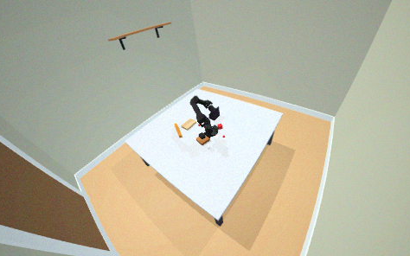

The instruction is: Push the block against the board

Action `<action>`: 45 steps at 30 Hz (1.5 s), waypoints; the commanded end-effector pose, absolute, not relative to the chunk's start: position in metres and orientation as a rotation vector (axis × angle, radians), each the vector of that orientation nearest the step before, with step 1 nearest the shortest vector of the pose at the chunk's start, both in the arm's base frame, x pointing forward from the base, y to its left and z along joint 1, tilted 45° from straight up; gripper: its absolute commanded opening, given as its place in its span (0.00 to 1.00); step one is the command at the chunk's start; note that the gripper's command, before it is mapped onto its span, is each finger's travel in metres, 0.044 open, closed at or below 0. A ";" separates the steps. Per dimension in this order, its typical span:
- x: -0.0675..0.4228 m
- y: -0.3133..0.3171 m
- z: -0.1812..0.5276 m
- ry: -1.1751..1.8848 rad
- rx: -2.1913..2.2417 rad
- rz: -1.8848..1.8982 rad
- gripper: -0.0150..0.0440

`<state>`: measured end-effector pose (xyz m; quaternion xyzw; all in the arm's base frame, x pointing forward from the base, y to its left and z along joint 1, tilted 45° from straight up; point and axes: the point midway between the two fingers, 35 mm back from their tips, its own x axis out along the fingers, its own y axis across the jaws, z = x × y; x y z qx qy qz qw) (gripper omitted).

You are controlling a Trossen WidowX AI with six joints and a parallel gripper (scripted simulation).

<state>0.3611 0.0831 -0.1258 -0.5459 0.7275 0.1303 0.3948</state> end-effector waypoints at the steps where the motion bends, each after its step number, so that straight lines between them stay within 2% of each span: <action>1: 0.361 0.088 -0.129 1.847 -1.420 0.387 0.25; 9: 0.357 0.049 -0.169 1.848 -1.422 0.384 0.25; 45: 0.343 0.018 -0.136 1.850 -1.423 0.385 0.25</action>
